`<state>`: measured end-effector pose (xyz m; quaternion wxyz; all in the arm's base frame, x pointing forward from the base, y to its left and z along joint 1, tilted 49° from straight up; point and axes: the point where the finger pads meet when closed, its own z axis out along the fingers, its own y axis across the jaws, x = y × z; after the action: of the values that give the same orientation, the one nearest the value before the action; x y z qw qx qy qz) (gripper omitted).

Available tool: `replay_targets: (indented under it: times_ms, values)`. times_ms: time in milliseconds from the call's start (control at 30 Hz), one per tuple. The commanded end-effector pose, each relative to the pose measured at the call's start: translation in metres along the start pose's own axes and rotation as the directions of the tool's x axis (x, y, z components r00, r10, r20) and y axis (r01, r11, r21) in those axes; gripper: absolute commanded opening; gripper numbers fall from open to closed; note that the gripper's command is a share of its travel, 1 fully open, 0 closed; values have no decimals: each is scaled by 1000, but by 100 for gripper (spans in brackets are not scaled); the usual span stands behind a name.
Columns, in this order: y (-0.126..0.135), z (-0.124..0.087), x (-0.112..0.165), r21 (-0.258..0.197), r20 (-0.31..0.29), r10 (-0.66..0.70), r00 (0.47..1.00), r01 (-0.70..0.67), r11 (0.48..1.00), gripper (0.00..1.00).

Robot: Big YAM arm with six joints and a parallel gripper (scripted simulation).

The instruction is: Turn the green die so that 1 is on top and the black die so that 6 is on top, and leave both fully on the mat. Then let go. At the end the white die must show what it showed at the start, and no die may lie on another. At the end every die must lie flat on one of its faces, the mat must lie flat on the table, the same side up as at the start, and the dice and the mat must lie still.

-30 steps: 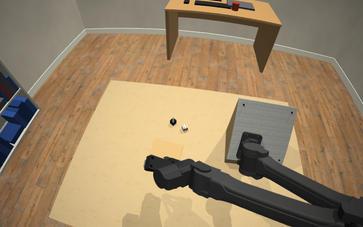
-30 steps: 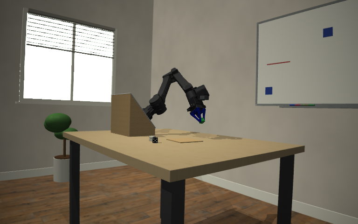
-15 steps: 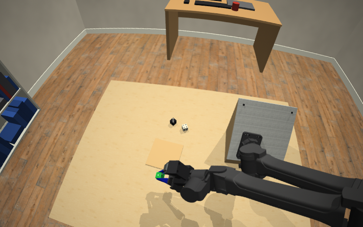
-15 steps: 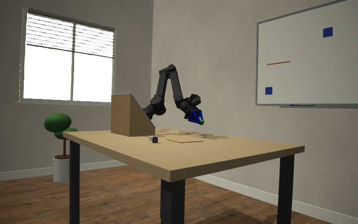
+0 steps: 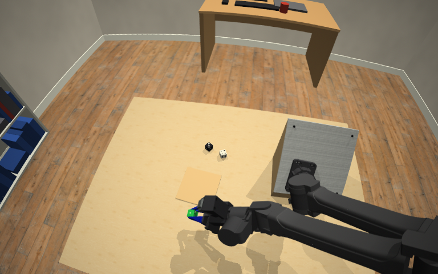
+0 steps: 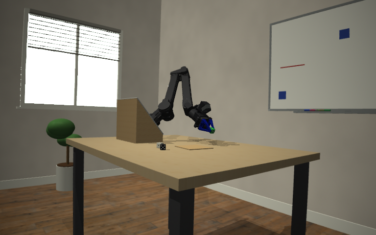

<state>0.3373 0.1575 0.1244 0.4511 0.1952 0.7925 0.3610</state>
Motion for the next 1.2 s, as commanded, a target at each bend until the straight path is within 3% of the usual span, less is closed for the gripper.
replay_targets:
  times_ms: [0,467,1167]
  values:
    - [9,4,0,-26,17,17,1000,-16,1000,20]
    - [11,27,40,-29,17,20,1000,-19,999,20]
    - [9,27,44,-27,23,22,1000,-21,999,20]
